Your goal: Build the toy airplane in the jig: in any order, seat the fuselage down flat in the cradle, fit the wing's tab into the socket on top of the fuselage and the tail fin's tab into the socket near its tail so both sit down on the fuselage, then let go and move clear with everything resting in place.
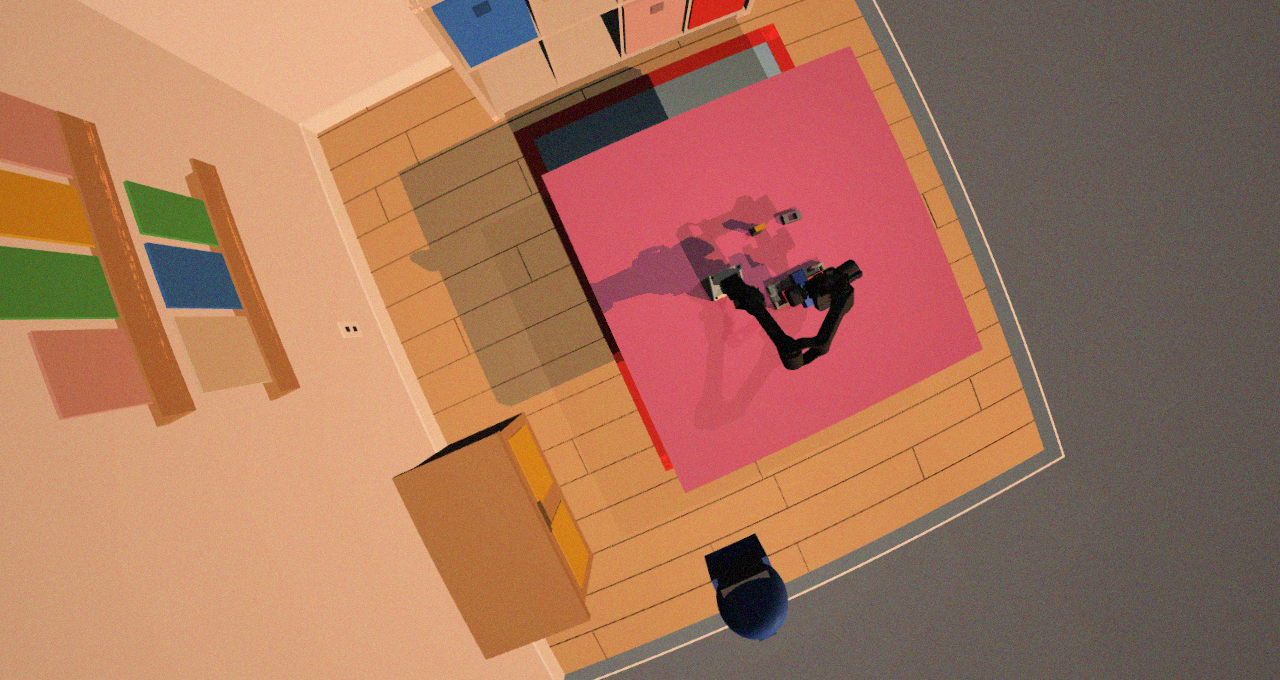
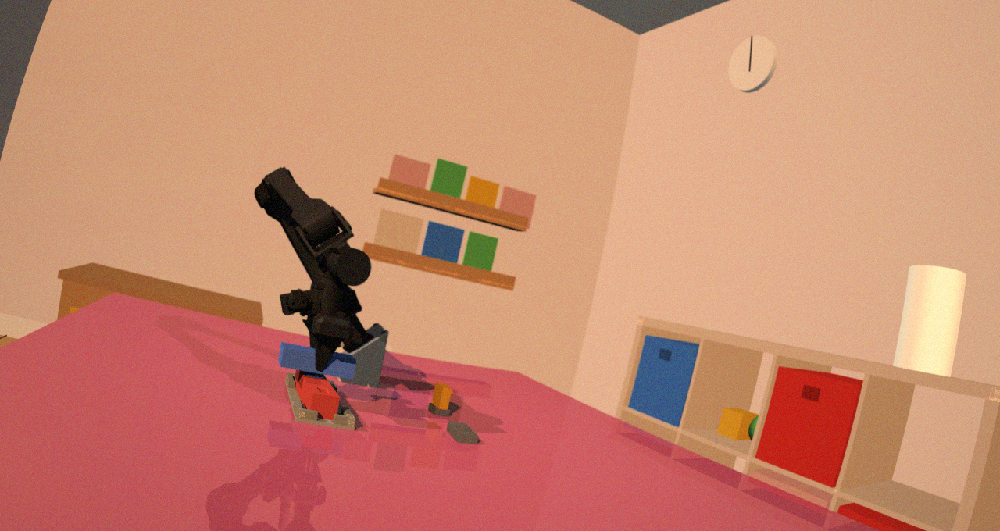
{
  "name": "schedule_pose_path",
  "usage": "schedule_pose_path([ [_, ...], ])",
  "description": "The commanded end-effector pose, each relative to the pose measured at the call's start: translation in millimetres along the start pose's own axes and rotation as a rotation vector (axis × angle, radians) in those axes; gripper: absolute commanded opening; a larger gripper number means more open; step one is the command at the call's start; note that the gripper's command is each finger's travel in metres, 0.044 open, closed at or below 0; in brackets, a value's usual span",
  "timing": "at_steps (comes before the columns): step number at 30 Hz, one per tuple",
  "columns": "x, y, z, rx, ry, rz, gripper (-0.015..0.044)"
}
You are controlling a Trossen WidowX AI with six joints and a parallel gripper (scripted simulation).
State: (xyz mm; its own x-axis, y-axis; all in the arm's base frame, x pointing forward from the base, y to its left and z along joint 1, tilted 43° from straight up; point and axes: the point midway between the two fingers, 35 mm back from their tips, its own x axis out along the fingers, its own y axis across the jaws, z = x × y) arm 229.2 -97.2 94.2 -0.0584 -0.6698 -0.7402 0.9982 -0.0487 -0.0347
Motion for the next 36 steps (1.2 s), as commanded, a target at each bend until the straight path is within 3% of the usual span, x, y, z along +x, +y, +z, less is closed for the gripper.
schedule_pose_path([
  [1,0,0,0,0.001,0.0,0.0,0.0189],
  [7,0,0,0,0.001,0.0,0.0,0.0051],
  [22,0,0,0,0.001,0.0,0.0,0.044],
  [31,-3,0,0,0.001,0.001,0.0,0.044],
  [36,-65,3,-2,-0.003,0.005,0.002,0.044],
])
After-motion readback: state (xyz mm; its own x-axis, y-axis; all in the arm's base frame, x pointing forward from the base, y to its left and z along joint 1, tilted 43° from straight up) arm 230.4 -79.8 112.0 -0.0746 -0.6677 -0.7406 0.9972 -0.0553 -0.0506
